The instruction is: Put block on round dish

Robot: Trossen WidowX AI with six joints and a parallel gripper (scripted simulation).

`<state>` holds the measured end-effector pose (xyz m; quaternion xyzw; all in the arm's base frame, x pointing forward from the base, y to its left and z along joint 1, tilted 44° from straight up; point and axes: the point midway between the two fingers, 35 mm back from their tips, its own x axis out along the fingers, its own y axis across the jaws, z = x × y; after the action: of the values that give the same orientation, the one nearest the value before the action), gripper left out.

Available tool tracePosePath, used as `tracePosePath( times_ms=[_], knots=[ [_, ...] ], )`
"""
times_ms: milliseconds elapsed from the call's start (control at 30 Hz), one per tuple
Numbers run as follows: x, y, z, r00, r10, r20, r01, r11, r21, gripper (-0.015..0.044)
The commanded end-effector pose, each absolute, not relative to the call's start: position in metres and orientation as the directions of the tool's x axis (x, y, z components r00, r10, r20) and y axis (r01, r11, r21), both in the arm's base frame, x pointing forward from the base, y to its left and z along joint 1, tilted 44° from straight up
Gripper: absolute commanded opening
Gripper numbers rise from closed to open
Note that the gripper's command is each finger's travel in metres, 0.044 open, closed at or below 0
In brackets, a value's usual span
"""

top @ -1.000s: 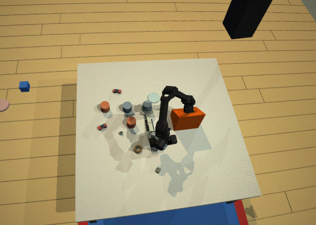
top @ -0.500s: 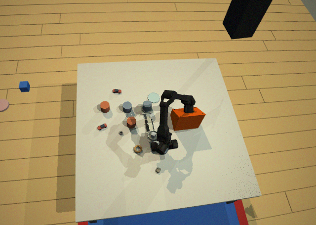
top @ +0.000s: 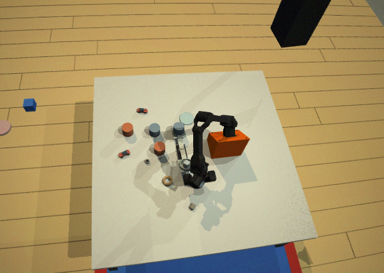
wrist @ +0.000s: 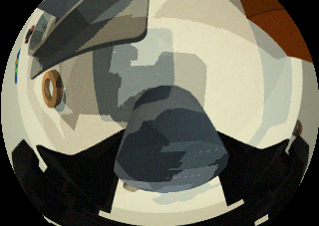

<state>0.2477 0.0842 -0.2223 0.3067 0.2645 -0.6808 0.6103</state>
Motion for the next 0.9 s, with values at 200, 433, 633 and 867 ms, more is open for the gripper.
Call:
tracePosePath(
  times_ms=[200,433,633,867],
  knots=[
    [0.247,0.081,-0.226,-0.069,-0.67,-0.739,0.993,-0.115,0.012,0.0105],
    [0.247,0.081,-0.226,-0.069,-0.67,-0.739,0.993,-0.115,0.012,0.0289],
    [0.248,0.087,-0.22,-0.068,-0.67,-0.74,0.993,-0.114,0.011,0.044],
    [0.25,0.118,-0.186,-0.065,-0.67,-0.739,0.994,-0.109,0.011,0.044]
  ],
)
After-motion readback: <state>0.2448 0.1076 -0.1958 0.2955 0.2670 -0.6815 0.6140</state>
